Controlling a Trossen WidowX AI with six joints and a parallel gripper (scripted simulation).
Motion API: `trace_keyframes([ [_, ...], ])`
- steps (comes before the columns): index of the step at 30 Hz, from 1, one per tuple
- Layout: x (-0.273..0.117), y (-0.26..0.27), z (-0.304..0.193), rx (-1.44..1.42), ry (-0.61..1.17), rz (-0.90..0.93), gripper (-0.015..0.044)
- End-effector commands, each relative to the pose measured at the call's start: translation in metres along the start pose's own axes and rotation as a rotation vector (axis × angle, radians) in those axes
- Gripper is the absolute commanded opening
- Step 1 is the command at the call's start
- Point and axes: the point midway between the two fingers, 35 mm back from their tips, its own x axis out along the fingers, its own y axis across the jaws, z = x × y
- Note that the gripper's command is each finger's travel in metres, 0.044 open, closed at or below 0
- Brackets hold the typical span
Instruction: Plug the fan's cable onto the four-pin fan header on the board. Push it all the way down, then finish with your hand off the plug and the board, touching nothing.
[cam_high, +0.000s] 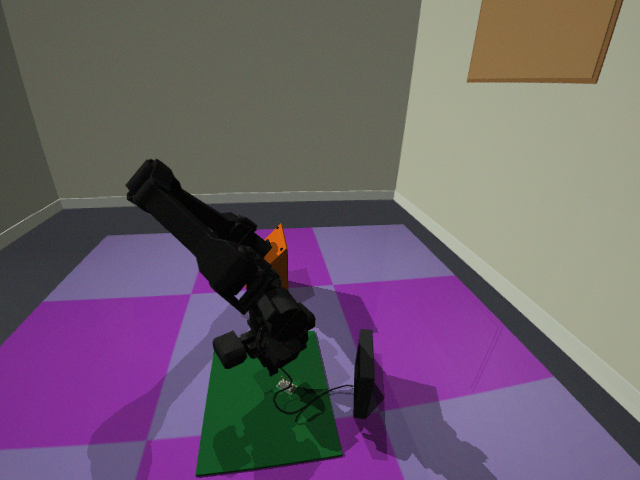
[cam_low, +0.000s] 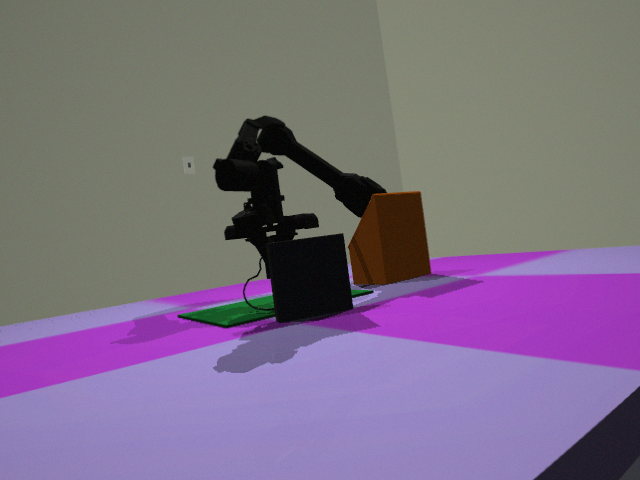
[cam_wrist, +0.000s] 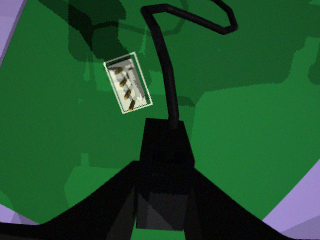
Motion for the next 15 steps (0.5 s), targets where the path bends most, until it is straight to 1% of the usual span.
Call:
trace_keyframes([
  [1,-0.001,0.008,0.011,-0.139,-0.004,0.003,0.0],
  [8,0.0,0.022,0.026,-0.376,-0.004,0.002,0.0],
  [15,0.001,0.023,0.027,-0.399,-0.004,0.001,0.0],
])
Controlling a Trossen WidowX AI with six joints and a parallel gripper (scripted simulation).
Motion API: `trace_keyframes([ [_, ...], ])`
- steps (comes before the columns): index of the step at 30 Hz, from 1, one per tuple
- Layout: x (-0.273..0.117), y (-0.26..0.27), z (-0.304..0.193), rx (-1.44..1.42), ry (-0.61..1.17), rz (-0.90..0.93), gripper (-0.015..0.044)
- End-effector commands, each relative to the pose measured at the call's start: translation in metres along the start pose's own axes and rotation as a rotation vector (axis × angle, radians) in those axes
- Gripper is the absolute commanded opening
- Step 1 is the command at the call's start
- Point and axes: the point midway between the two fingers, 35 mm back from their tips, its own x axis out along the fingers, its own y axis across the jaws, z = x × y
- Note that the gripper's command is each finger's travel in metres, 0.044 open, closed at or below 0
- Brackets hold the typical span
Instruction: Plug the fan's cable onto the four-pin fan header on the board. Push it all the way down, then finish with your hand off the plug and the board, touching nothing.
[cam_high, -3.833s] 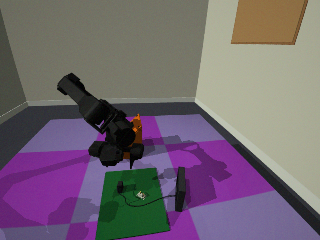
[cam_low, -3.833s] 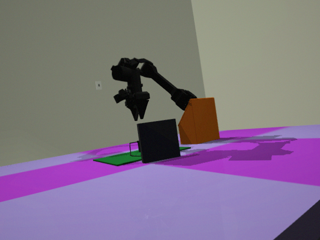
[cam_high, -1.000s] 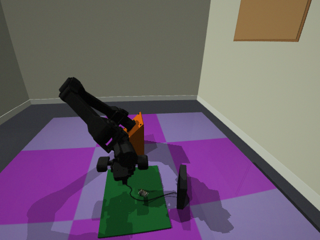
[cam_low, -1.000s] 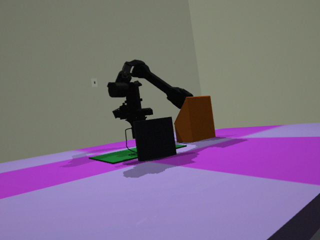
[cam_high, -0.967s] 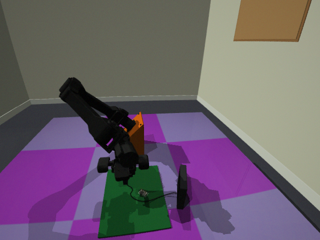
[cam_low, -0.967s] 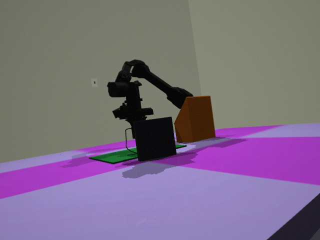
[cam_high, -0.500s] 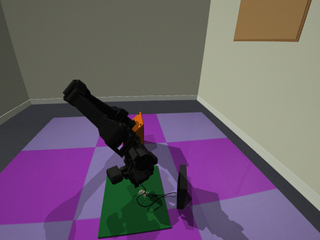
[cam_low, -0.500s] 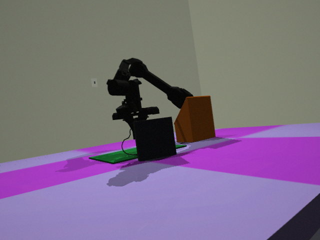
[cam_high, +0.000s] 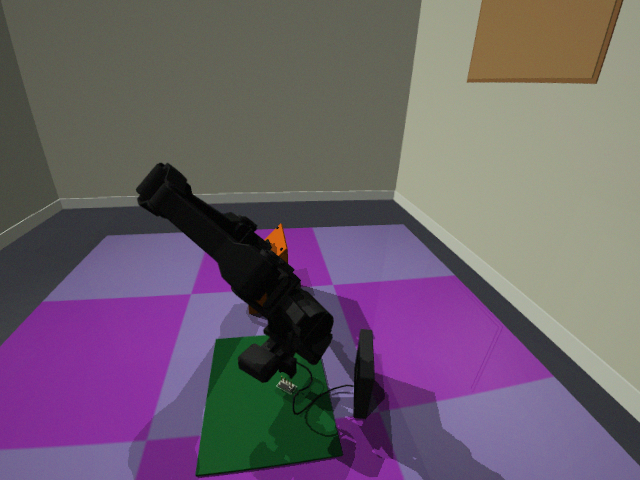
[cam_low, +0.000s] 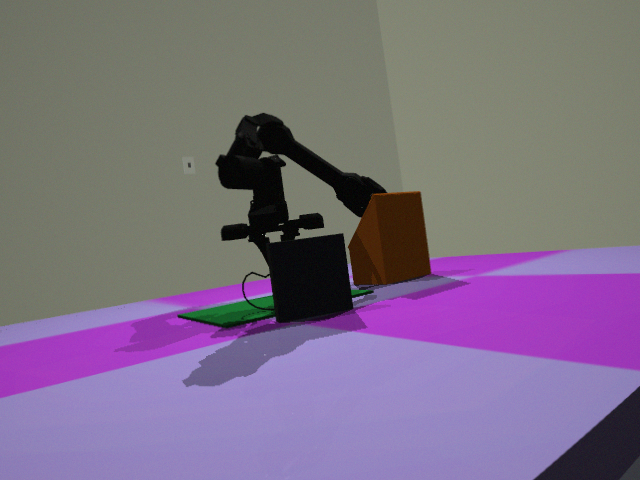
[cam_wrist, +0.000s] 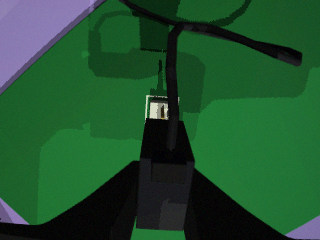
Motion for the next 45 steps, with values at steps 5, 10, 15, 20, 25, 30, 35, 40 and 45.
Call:
trace_keyframes([
  [5,-0.001,0.0,0.002,-0.015,-0.004,0.002,0.0],
  [10,-0.003,0.0,-0.001,-0.02,-0.004,0.002,0.0],
  [15,-0.003,0.0,-0.001,-0.02,-0.004,0.002,0.0],
  [20,-0.002,0.001,-0.003,-0.023,-0.004,0.002,0.0],
  [25,0.0,0.001,-0.003,-0.022,-0.004,0.002,0.0],
  [30,0.02,0.001,-0.004,-0.022,-0.003,0.001,0.0],
  [35,0.02,0.001,-0.004,-0.022,-0.003,0.001,0.0],
  [40,0.02,0.0,-0.004,-0.021,-0.003,0.001,0.0],
  [45,0.02,-0.002,-0.004,-0.018,-0.003,0.001,0.0],
])
